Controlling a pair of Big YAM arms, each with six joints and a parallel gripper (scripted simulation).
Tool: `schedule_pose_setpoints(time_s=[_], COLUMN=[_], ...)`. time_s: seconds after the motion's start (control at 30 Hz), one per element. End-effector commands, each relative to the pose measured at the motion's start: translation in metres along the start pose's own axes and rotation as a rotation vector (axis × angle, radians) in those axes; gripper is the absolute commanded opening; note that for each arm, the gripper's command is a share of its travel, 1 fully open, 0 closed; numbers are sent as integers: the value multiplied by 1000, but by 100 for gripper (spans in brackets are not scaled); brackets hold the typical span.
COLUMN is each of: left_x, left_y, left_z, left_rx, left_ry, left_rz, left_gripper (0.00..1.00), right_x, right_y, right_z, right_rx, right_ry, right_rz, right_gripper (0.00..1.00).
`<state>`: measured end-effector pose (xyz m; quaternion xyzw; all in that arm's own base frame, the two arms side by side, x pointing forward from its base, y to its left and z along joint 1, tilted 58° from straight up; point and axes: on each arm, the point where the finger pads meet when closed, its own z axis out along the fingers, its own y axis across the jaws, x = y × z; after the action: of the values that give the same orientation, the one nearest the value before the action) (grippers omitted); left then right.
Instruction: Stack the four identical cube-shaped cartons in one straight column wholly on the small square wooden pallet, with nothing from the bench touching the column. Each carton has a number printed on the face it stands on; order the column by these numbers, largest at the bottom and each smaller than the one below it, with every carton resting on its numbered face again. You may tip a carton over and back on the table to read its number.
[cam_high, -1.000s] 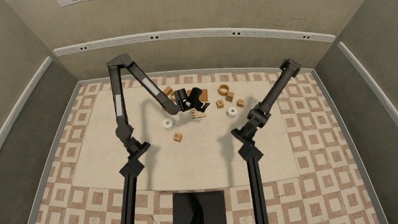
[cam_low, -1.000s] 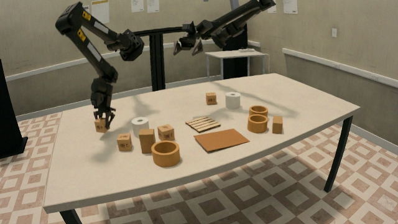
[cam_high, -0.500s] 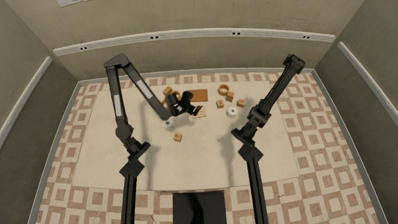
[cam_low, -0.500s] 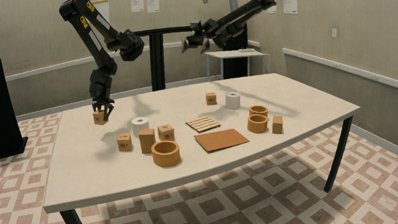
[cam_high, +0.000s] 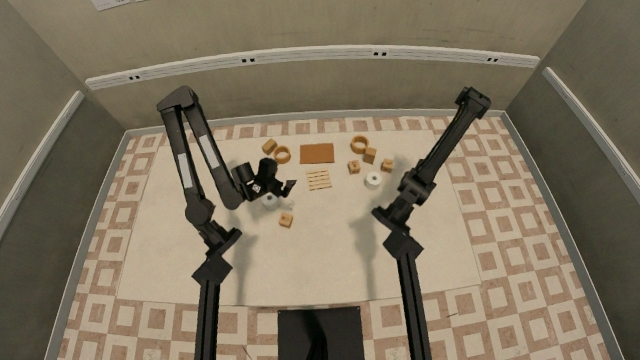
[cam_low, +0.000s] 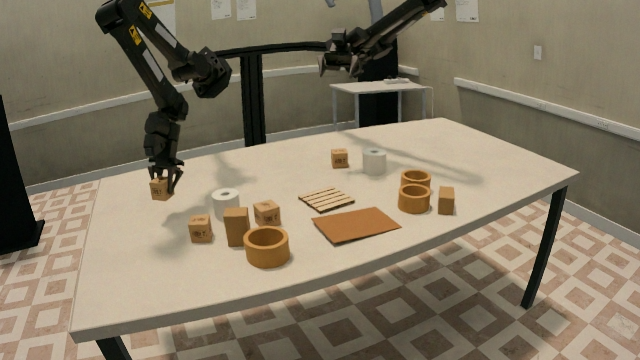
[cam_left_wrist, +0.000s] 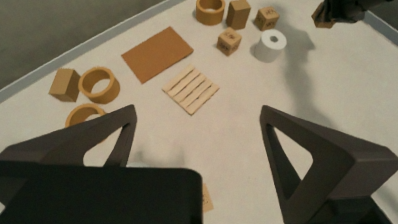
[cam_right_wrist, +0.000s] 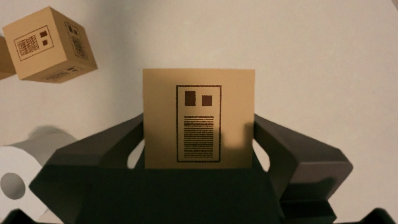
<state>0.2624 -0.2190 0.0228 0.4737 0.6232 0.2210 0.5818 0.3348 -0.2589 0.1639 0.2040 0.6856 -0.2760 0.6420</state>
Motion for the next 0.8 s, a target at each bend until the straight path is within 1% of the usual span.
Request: schedule_pose_setpoints(time_s=[0.0, 0.23, 0.27, 0.37, 0.47, 0.53, 0.6, 0.63, 0.73, 0.77], left_x=[-1, -3, -3, -3, -3, -3, -3, -3, -3, -3], left_y=[6, 4, 4, 4, 4, 4, 4, 4, 4, 4], left_z=[-4, -1, -1, -1, -1, -1, -1, -1, -1, -1], left_rx=[-14, -15, -15, -15, -15, -14, -14, -14, -14, -14], left_ry=[-8, -11, -11, -11, -11, -12, -12, -12, -12, -12], left_rz=[-18, -21, -21, -21, -21, -21, -21, -21, -21, -21], left_gripper=[100, 100, 100, 100, 100, 100, 100, 100, 100, 100], right_x=[7, 7, 9, 0, -16, -39, -78, -78, -107, -107], right_y=[1, 1, 6, 12, 26, 41, 61, 80, 141, 141], right_z=[-2, -2, -1, 14, 39, 63, 86, 101, 123, 123], right_rx=[-2, -2, -14, -29, -57, -85, -118, -145, -186, -186], right_ry=[17, 17, 29, 25, 30, 28, 1, 28, 32, 32], right_rz=[4, 4, 0, -25, -44, -58, -48, -43, 26, 26], right_gripper=[50, 50, 50, 50, 50, 50, 50, 50, 50, 50])
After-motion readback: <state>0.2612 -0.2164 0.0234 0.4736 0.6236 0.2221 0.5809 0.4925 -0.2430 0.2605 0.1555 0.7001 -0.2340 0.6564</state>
